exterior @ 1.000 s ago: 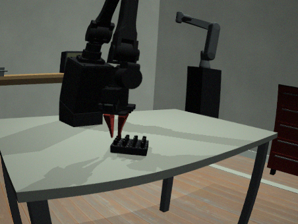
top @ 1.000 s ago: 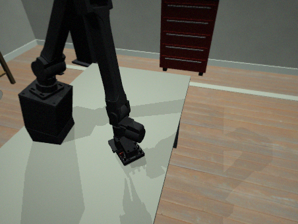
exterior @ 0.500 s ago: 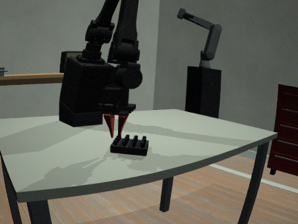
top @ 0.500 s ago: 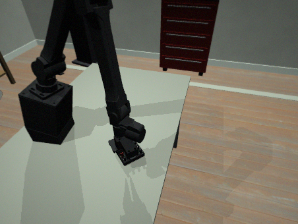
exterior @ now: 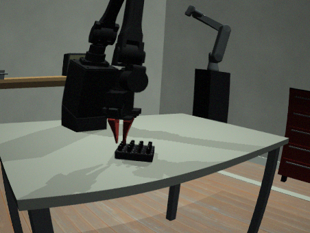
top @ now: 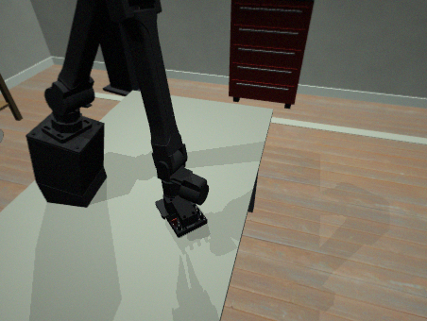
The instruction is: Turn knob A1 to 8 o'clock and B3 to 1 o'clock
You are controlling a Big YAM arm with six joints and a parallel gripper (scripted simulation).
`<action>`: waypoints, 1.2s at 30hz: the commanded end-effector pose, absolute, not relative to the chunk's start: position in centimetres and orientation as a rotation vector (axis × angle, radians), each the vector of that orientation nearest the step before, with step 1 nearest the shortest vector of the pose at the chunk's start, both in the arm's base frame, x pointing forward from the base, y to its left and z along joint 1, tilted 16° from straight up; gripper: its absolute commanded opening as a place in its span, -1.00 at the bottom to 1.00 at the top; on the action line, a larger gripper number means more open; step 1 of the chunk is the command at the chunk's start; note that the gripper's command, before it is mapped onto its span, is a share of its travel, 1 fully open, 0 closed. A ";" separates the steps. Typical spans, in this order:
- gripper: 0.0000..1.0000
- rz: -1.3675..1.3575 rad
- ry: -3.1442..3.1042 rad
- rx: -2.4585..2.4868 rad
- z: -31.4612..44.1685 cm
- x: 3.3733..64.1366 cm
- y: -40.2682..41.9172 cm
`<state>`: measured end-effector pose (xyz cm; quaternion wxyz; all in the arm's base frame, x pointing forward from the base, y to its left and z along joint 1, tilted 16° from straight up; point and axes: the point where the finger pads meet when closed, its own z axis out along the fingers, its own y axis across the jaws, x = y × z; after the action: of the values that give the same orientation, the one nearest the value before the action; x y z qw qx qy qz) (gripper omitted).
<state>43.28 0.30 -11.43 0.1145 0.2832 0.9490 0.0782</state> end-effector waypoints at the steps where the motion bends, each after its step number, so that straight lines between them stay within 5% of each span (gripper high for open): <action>1: -0.63 0.234 2.759 0.822 -10.5 44.4 0.5; 36: -0.63 0.235 2.760 0.820 -12.3 44.8 0.7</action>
<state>43.48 0.36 -12.28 0.1151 0.2833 0.9489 0.0783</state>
